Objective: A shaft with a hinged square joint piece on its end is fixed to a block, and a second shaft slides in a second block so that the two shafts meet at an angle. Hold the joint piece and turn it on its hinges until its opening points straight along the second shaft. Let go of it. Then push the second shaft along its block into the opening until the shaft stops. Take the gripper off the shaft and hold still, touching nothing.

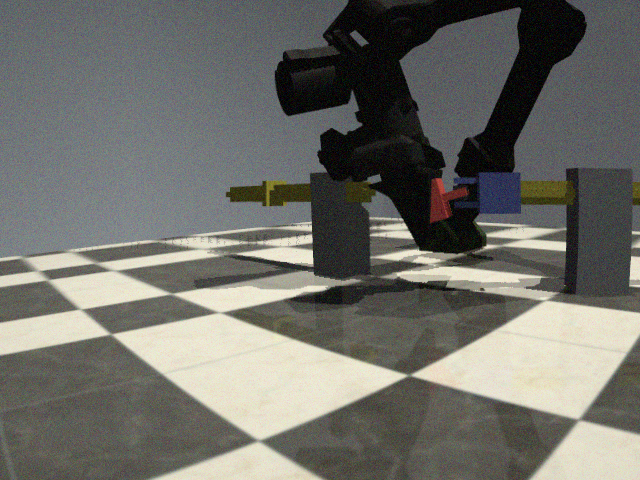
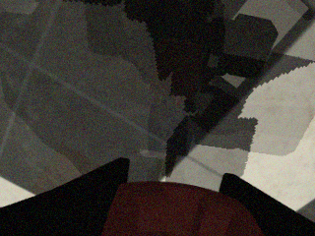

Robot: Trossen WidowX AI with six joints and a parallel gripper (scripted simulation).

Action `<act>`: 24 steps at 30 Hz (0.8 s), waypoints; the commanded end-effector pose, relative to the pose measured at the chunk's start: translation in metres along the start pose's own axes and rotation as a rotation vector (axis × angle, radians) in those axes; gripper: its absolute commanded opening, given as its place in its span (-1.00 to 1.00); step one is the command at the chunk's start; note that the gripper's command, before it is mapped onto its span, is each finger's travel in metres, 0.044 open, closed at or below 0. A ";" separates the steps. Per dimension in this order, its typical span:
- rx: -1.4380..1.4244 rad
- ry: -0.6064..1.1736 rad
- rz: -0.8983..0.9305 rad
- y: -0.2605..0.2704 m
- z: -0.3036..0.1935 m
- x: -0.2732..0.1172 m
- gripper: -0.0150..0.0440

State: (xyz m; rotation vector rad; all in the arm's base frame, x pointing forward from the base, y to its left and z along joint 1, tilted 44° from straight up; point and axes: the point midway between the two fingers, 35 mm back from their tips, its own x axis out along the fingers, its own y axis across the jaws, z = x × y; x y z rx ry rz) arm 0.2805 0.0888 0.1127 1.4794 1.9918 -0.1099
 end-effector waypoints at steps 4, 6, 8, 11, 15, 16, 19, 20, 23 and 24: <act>0.004 0.003 0.003 0.000 0.000 0.001 0.12; 0.000 0.000 0.000 0.000 0.000 0.000 0.04; 0.000 0.000 0.000 0.000 0.000 0.000 0.01; 0.000 0.000 0.000 0.000 0.000 0.000 0.01; 0.000 0.000 0.000 0.000 0.000 0.000 -0.26; 0.000 0.000 0.000 0.000 0.000 0.000 -0.35; 0.000 0.000 0.000 0.000 0.000 0.000 -0.49; 0.000 0.000 0.000 0.000 0.000 0.000 -0.49; 0.004 -0.002 0.001 0.000 0.000 0.000 -0.49; 0.011 -0.007 0.002 -0.001 0.000 0.000 -0.49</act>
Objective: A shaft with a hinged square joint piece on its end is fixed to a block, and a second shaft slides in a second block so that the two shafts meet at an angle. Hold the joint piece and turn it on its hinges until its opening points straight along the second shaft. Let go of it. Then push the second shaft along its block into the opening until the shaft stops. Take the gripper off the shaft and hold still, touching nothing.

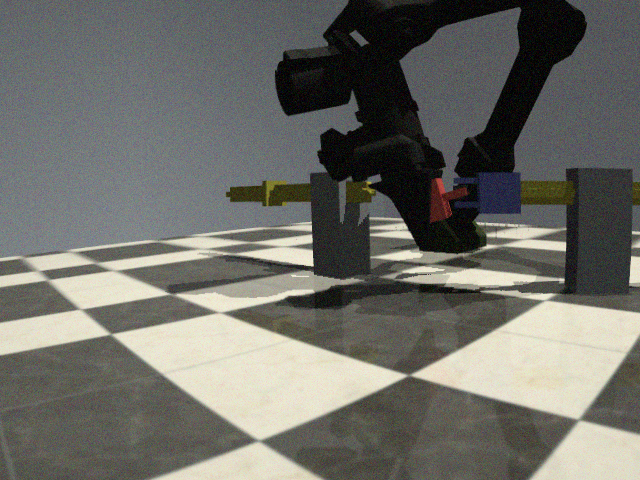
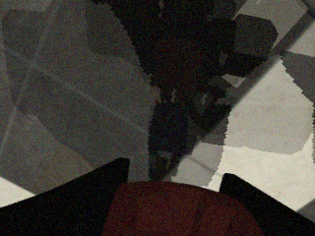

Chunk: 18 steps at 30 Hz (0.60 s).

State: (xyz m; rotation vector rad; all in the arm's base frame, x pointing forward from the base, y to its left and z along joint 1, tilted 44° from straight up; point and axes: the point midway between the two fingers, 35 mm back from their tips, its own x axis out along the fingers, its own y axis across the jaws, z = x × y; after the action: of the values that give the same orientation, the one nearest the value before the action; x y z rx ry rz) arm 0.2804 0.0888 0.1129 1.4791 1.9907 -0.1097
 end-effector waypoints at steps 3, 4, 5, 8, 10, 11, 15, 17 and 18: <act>0.055 -0.035 0.011 -0.003 0.000 -0.002 -0.49; 0.073 -0.048 0.014 -0.004 0.000 -0.002 -0.49; 0.091 -0.061 0.017 -0.004 0.000 -0.003 -0.49; 0.137 -0.093 0.025 -0.006 0.000 -0.005 -0.49; 0.167 -0.114 0.029 -0.008 -0.001 -0.005 -0.49; 0.182 -0.124 0.031 -0.009 -0.001 -0.006 -0.49; 0.245 -0.163 0.037 -0.011 -0.001 -0.008 -0.49; 0.278 -0.181 0.040 -0.013 -0.002 -0.009 -0.49; 0.295 -0.190 0.041 -0.014 -0.002 -0.009 -0.49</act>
State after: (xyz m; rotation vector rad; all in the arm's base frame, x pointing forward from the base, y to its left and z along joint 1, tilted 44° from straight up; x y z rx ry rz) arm 0.2713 0.0786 0.1149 1.5984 1.8639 -0.4633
